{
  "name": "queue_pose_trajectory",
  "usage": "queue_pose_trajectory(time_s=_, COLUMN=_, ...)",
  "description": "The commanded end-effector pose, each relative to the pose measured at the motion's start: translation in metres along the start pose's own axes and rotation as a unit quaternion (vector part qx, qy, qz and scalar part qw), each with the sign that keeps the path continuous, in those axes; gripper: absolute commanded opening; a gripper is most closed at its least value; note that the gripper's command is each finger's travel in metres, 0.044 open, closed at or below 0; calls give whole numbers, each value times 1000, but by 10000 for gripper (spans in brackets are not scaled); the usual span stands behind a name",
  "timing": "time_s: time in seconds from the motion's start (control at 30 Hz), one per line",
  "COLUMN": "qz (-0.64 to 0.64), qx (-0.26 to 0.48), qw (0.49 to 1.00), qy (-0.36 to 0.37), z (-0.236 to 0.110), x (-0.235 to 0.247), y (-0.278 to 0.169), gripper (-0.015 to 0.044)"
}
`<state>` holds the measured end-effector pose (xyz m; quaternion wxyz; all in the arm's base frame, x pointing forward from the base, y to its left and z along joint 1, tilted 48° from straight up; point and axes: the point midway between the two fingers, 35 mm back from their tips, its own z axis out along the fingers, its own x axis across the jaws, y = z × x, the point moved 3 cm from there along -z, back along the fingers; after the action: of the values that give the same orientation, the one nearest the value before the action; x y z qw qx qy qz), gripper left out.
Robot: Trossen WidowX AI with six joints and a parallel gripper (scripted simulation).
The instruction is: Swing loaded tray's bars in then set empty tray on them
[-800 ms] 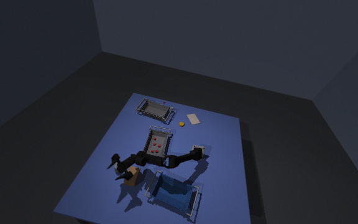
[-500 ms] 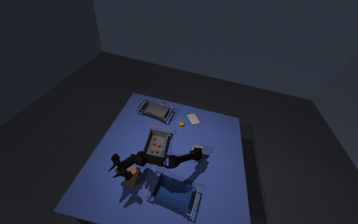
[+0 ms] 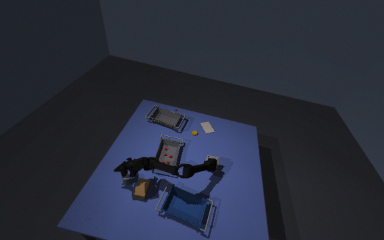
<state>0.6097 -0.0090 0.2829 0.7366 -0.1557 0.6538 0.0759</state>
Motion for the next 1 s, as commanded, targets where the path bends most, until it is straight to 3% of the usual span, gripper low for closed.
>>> queue_pose_trajectory(time_s=0.0, qz=304, qx=13, qw=928, qy=214, z=-40, x=59, y=-8, gripper=87)
queue_pose_trajectory(time_s=0.13, qz=452, qx=41, qw=836, qy=309, z=-68, x=83, y=0, gripper=87)
queue_pose_trajectory(time_s=0.27, qz=584, qx=87, qw=708, qy=389, z=-101, x=98, y=12, gripper=87)
queue_pose_trajectory(time_s=0.5, qz=742, qx=193, qw=428, qy=479, z=-161, x=100, y=37, gripper=87)
queue_pose_trajectory(time_s=0.73, qz=799, qx=304, qw=126, qy=503, z=-213, x=77, y=61, gripper=87)
queue_pose_trajectory(time_s=0.97, qz=799, qx=307, qw=117, qy=503, z=-214, x=76, y=61, gripper=87)
